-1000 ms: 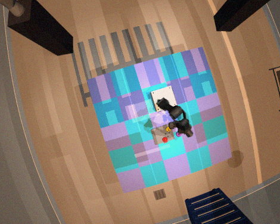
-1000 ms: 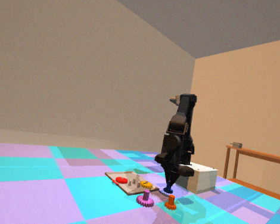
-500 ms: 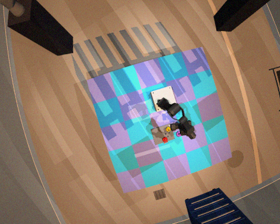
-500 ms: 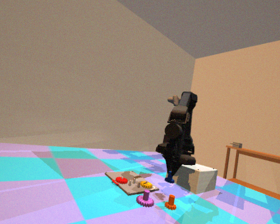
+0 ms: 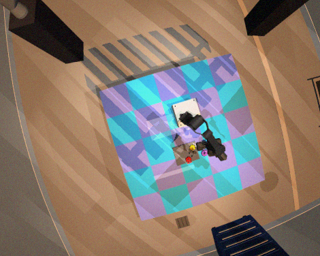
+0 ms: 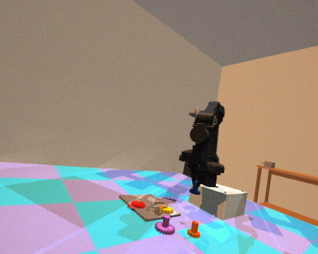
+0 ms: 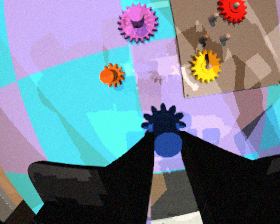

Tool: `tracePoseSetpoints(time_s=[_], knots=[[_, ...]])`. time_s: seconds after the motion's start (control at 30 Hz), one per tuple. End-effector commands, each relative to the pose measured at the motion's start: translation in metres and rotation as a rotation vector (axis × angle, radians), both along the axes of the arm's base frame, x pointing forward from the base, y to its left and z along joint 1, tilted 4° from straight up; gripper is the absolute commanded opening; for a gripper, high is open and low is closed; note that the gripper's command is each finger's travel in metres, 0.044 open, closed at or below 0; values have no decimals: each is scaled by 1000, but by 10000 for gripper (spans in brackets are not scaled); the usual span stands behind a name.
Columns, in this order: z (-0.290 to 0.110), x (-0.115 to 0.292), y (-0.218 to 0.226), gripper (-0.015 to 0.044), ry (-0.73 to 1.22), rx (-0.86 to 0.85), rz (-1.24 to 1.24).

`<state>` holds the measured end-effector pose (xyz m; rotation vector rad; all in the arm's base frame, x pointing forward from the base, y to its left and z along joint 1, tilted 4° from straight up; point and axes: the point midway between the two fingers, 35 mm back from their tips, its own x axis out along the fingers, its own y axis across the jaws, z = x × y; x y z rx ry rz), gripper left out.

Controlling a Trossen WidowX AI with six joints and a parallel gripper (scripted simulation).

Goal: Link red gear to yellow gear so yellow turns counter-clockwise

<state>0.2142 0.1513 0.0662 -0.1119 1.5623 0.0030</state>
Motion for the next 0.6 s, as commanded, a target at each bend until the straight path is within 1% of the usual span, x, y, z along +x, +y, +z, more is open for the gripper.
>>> tracePoseSetpoints(time_s=[0.0,0.23,0.37,0.57], knots=[[16,0,1,0,-11,11,-4],[37,-5,-1,0,-11,11,-4],[37,-3,-1,0,-11,11,-4],[31,12,-5,0,-12,11,-4]])
